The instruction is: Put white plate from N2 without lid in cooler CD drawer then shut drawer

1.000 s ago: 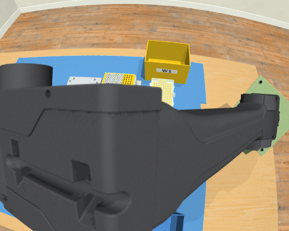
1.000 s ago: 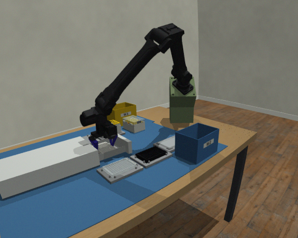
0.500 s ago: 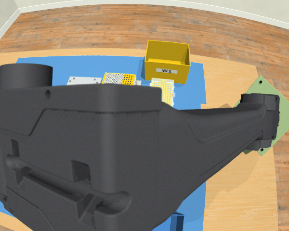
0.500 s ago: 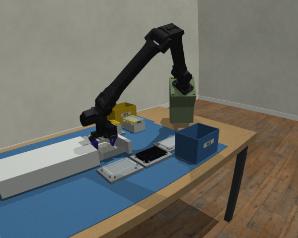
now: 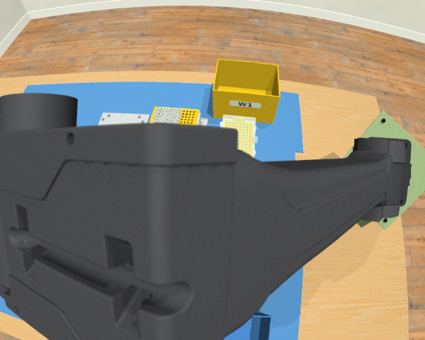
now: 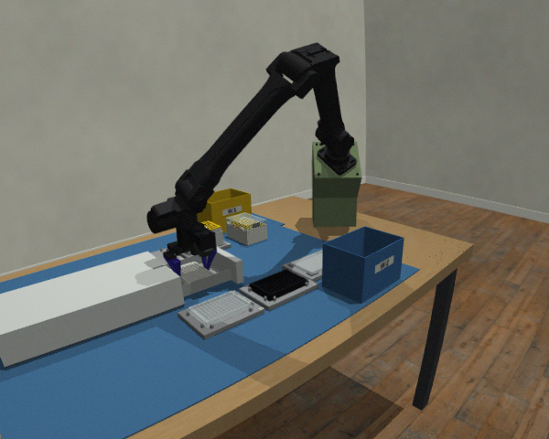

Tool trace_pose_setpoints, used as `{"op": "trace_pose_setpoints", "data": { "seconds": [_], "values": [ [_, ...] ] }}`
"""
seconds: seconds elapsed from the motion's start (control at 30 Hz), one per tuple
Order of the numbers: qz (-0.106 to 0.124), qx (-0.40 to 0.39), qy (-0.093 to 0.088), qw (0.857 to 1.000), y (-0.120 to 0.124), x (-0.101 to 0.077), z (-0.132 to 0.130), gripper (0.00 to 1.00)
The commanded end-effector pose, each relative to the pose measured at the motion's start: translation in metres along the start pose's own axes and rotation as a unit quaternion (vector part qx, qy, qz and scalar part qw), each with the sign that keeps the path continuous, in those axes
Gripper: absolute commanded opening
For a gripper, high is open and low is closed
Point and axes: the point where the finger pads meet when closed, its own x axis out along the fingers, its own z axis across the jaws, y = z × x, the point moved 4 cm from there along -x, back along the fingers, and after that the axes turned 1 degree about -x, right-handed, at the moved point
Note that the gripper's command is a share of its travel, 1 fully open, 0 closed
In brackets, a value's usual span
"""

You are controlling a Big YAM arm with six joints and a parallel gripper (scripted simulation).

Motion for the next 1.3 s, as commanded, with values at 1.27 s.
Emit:
{"op": "trace_pose_setpoints", "data": {
  "seconds": [1.27],
  "values": [
    [-0.004,-0.002,0.006,1.0,-0.0104,0.0026,-0.0153,0.0]
  ]
}}
